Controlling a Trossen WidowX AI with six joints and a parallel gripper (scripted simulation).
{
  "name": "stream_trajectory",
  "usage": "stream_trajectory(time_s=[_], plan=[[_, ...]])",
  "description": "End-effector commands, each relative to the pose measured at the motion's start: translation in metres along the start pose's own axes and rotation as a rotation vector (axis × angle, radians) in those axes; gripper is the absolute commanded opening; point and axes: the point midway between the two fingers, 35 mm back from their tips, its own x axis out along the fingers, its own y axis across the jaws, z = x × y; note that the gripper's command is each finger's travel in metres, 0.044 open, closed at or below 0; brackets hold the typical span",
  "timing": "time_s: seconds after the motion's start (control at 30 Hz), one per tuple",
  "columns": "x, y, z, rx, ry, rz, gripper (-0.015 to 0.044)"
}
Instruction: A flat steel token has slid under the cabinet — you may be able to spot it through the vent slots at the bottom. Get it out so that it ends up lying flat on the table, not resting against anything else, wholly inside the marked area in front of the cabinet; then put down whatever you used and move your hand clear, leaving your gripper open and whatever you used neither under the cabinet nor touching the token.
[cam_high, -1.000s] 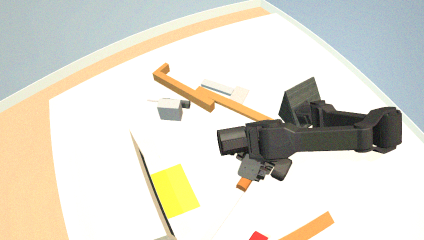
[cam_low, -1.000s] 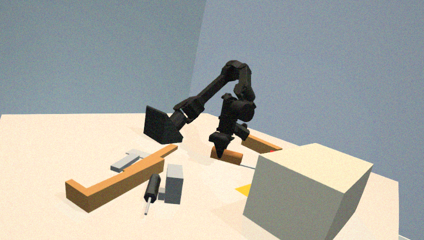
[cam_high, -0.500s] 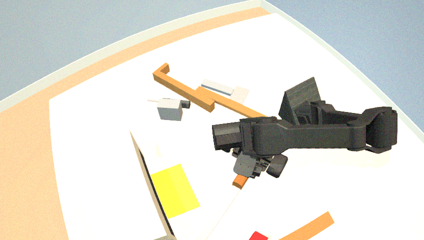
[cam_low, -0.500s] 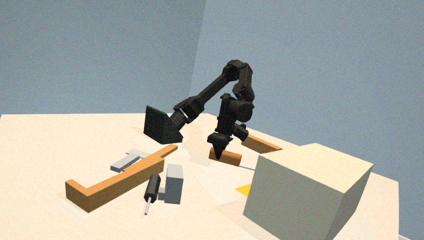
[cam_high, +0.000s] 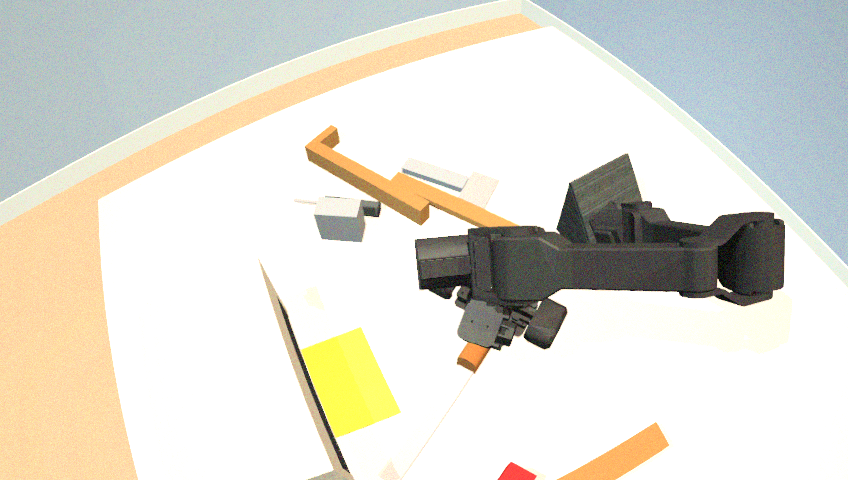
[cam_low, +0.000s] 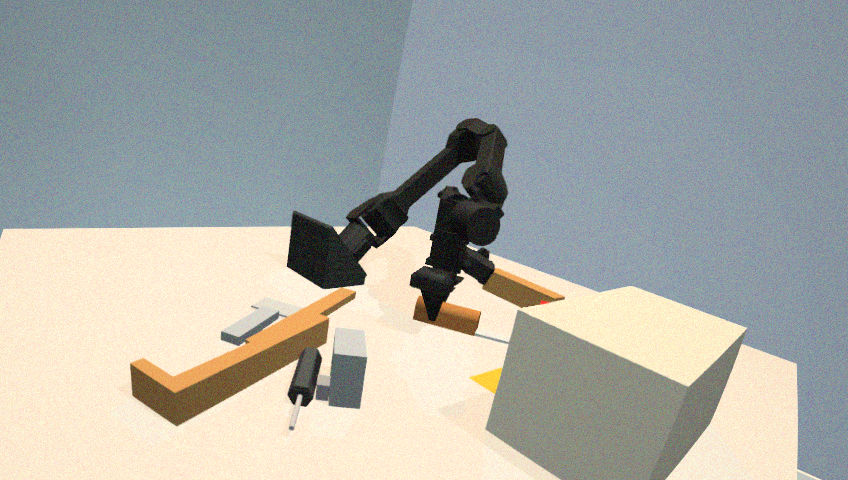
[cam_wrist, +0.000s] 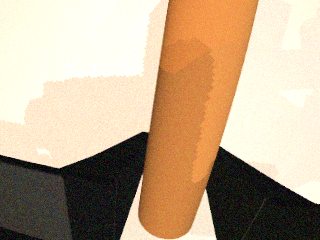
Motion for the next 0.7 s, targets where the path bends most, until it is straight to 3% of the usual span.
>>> stream_trajectory(time_s=[0.0,0.67], plan=[[-0.001,-0.004,0.000,-0.001,-0.003,-0.004,0.0000],[-0.001,-0.024,-0.005,-0.004,-0.003,-0.005,0.0000]])
